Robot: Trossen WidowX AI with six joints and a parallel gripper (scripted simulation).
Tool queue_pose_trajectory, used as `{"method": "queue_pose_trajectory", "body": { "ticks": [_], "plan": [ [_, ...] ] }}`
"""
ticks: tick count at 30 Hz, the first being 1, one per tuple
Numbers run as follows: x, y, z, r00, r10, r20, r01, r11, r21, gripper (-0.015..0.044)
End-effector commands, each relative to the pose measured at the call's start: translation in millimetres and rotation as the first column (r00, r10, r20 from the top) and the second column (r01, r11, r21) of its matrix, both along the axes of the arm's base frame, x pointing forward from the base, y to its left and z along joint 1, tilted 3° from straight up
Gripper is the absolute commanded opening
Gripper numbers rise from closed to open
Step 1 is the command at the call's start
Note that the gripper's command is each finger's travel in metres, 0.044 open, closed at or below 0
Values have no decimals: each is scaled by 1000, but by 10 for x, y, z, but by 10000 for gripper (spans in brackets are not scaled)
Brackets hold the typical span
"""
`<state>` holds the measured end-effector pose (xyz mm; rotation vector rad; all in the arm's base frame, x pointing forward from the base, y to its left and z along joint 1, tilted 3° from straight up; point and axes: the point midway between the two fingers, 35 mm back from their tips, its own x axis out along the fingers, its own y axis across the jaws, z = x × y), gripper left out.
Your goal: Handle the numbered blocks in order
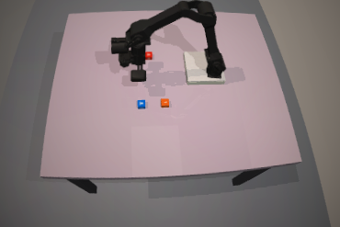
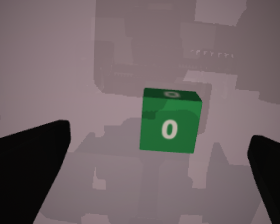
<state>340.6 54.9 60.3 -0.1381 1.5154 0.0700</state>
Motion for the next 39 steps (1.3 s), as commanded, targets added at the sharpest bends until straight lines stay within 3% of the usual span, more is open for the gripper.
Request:
{"method": "queue_pose_trajectory", "body": {
  "ticks": [1, 20, 31, 39],
  "plan": [
    [-20, -6, -112, 1000, 3, -14, -3, 1000, -1, 400],
    [-14, -17, -372, 1000, 3, -14, -3, 1000, -1, 400],
    [-14, -17, -372, 1000, 3, -14, -3, 1000, -1, 120],
    [-14, -17, -372, 1000, 3, -14, -3, 1000, -1, 120]
  ]
}}
